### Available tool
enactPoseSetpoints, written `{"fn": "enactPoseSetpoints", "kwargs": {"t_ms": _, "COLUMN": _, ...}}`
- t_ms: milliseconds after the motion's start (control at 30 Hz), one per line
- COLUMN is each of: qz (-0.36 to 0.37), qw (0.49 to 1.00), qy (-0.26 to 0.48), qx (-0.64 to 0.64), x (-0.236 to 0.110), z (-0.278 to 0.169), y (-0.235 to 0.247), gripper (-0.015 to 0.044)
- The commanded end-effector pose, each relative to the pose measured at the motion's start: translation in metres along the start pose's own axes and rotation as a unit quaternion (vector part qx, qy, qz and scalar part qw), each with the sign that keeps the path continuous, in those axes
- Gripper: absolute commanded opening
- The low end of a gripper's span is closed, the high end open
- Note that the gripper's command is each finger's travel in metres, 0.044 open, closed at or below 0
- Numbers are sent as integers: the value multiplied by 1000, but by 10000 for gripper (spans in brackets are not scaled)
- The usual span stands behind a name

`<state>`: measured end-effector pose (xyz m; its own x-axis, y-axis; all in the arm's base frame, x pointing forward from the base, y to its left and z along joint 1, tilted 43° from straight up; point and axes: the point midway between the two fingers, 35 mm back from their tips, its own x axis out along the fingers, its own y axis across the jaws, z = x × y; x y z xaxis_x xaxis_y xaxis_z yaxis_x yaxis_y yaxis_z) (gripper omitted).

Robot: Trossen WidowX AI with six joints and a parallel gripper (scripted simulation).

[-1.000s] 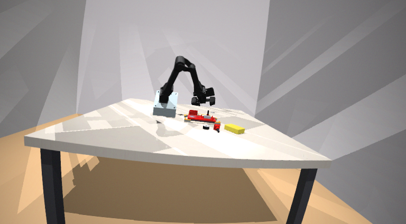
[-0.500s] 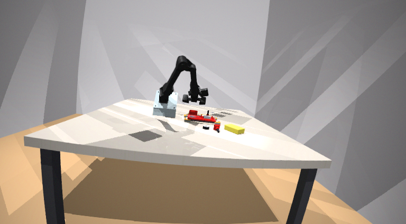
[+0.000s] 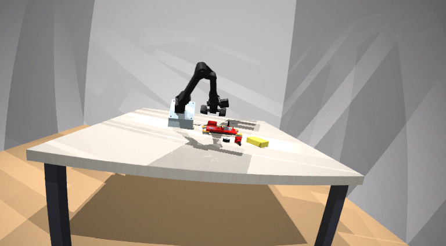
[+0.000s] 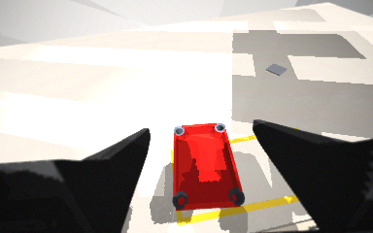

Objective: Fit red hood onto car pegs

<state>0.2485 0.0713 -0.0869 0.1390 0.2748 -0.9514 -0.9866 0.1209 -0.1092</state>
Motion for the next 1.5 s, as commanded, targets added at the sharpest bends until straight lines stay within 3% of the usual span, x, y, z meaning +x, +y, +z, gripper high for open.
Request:
{"fn": "enactPoseSetpoints", "kwargs": {"t_ms": 0, "qz": 2, "qw": 1000, "qy": -1, "qx": -1, "x": 2, "z": -2, "y": 1, "gripper": 440}}
{"fn": "enactPoseSetpoints", "kwargs": {"t_ms": 1467, "qz": -1, "qw": 1000, "qy": -2, "qx": -2, "x": 17, "z": -31, "y": -3, "gripper": 440}}
